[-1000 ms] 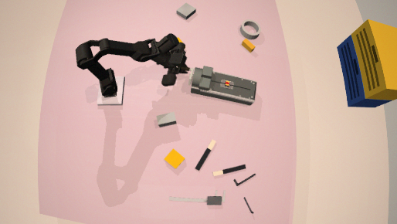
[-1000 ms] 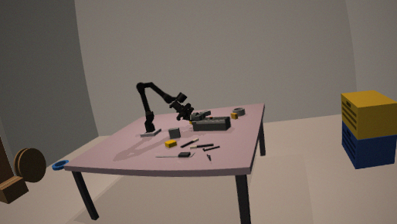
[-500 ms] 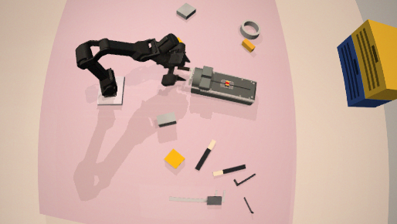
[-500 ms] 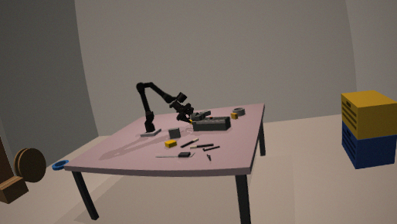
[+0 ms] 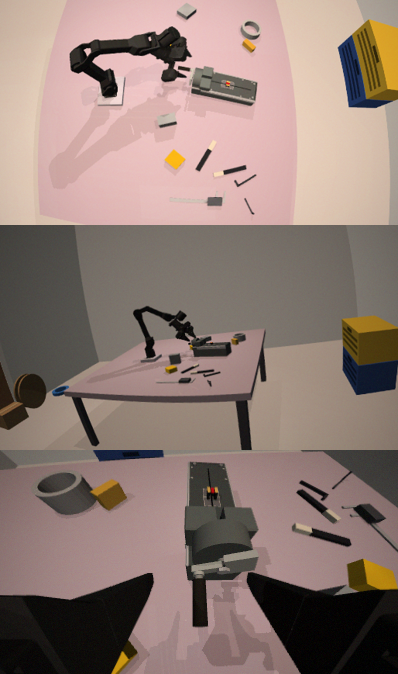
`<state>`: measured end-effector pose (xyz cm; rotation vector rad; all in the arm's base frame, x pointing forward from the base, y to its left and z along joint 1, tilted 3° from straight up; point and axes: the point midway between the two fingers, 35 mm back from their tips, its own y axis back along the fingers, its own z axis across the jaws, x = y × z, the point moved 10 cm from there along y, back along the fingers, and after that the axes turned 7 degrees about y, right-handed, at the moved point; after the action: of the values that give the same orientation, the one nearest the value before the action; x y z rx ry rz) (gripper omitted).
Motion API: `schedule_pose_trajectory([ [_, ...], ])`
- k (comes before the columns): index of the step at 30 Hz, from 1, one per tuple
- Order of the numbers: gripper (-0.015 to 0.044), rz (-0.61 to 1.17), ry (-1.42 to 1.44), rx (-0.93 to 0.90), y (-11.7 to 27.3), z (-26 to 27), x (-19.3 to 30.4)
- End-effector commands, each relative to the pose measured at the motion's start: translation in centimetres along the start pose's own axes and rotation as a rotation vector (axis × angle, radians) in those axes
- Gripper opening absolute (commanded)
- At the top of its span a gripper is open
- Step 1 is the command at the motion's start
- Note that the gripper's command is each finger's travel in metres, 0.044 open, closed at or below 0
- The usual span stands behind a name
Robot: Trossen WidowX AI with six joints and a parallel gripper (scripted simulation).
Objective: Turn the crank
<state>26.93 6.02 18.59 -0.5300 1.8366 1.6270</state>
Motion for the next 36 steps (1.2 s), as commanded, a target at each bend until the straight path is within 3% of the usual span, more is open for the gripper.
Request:
schedule_pose_trajectory([
  [1,0.044,-0.011,-0.002,-0.006,1.8,-0.1,-2.0],
  [13,0.044,-0.009,-0.002,-0.004,6.1,-0.9,-5.9],
  [36,0.044,0.053,0.147,-0.2,-2.7,-8.3,-15.6],
])
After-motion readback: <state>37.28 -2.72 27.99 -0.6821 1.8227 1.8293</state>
